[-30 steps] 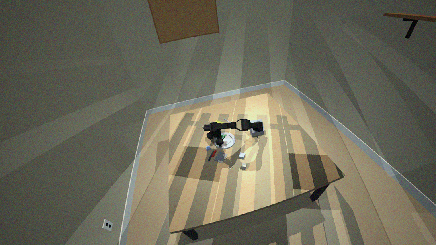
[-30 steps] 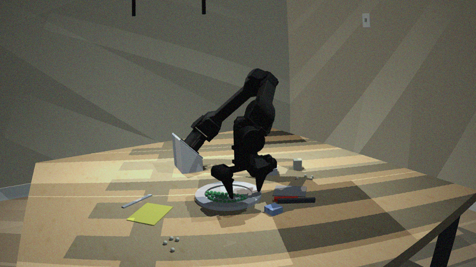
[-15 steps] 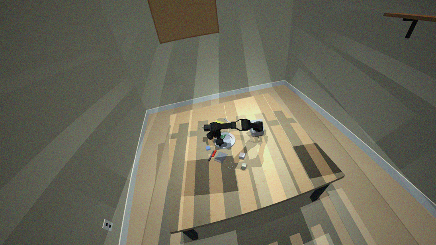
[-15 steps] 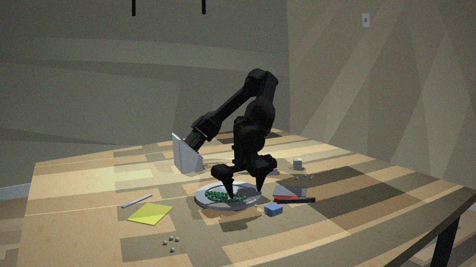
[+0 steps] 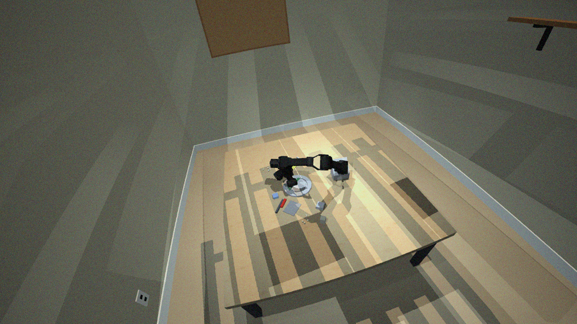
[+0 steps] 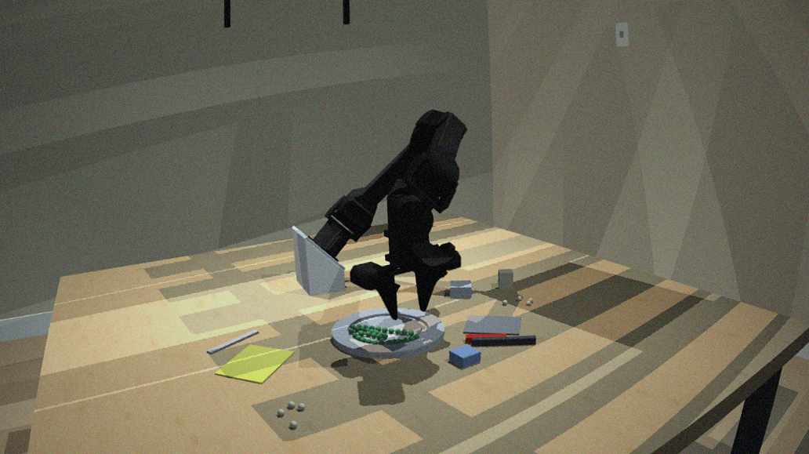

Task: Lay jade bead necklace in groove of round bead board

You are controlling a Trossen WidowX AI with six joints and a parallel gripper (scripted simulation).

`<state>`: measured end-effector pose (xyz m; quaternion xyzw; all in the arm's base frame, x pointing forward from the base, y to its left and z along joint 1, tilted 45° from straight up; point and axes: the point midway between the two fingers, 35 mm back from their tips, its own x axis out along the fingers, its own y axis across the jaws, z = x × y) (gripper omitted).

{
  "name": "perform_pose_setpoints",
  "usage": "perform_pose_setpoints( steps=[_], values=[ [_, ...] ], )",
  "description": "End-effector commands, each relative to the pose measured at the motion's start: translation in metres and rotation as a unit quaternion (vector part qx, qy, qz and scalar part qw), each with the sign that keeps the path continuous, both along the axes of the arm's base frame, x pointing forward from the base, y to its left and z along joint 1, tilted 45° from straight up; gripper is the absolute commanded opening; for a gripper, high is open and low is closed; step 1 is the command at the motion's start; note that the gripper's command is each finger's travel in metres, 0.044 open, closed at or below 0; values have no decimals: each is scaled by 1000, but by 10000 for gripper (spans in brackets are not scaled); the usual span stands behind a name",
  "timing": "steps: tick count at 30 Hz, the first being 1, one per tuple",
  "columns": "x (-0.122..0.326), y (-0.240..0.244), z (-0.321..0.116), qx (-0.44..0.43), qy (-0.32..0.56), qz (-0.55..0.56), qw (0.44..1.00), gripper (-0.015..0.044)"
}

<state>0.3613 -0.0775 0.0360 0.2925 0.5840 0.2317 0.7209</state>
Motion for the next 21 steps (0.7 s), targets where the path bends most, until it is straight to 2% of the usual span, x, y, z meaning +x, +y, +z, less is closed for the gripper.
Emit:
perform_pose_setpoints(
  steps=[1,21],
  values=[
    [1,1,4,-5,-7,8,1000,125],
    [7,17,-14,-5,-9,7,1000,120]
  ],
)
